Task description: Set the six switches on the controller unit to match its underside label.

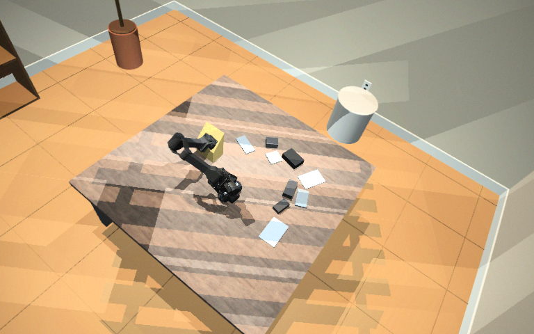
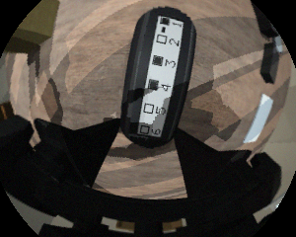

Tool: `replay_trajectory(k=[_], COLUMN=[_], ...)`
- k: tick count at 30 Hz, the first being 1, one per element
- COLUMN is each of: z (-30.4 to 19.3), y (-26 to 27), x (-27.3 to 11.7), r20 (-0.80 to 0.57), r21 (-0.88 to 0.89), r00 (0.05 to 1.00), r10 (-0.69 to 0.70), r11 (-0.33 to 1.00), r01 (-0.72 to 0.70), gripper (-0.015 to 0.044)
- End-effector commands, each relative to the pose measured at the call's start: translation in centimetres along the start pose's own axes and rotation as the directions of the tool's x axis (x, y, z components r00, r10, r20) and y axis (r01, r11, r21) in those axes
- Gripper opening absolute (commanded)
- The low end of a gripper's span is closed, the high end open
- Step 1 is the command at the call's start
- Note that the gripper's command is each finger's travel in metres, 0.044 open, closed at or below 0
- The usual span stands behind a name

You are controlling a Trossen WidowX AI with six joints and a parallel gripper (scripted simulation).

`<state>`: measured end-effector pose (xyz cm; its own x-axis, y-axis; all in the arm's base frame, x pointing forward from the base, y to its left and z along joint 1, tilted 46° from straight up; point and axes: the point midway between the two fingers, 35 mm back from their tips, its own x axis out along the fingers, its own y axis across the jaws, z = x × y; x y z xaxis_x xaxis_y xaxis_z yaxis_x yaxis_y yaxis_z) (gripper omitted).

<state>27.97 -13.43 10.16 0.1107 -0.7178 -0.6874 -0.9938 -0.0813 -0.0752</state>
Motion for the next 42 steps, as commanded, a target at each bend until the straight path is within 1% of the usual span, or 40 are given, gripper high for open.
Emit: replay_trajectory(k=[1,42], z=[0.1,1.7], y=[-0.3,-0.3], x=[-0.6,-3.6], r20=[0.001,0.003], r21=[0.0,-0.001], r00=[1.0,1.0], r10=[-0.01,-0.01], r11=[1.0,1.0], r01=[0.01,0.01], gripper=[0.0335,0.0335])
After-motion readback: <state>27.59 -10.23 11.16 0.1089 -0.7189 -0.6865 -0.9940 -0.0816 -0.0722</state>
